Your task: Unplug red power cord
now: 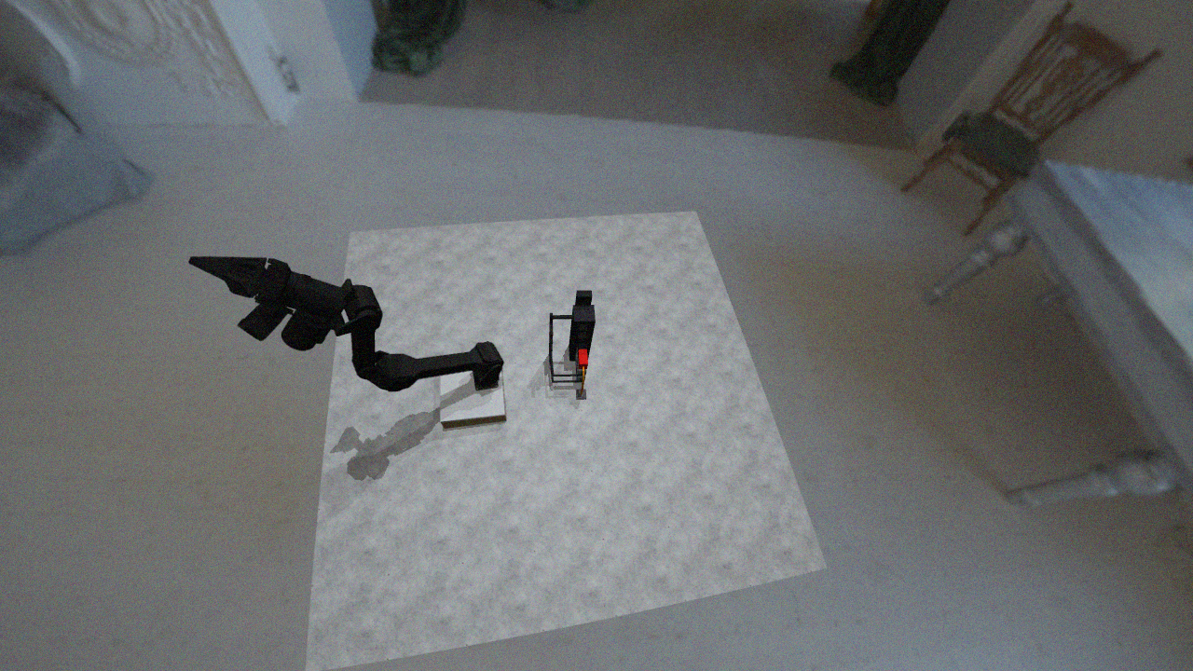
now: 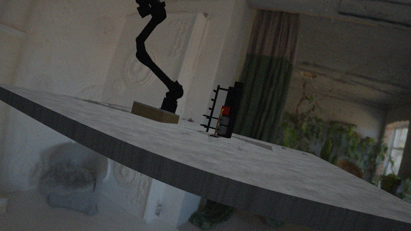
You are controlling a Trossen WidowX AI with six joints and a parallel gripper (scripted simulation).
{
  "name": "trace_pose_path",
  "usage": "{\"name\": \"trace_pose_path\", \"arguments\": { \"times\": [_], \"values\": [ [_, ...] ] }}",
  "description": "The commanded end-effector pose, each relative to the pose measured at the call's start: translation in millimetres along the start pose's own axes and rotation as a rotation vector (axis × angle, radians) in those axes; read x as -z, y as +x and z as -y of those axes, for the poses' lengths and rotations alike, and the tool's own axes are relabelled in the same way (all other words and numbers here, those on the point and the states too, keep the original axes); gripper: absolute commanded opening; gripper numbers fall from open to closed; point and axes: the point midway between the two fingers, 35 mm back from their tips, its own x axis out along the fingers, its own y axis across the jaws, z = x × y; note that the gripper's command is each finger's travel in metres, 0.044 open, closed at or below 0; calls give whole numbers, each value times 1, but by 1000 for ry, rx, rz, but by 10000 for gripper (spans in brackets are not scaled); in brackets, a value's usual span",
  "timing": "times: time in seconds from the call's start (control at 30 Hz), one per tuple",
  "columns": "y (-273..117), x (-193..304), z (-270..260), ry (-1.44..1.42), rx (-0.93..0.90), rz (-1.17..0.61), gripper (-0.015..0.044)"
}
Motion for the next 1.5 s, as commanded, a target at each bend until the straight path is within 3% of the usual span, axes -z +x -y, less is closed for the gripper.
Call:
{"name": "trace_pose_path", "arguments": {
  "times": [0.0, 0.27, 0.6, 0.9, 1.17, 1.47],
  "values": [
    [0, 1, 1, 1, 2, -4, 374],
    [-26, 90, 53, 47, 181, -242, 164],
    [-107, 203, 129, 125, 498, -556, 160],
    [-224, 275, 198, 167, 859, -814, 160],
    [-351, 302, 243, 170, 1224, -1008, 160],
    [-503, 289, 265, 136, 1692, -1170, 160]
  ]
}}
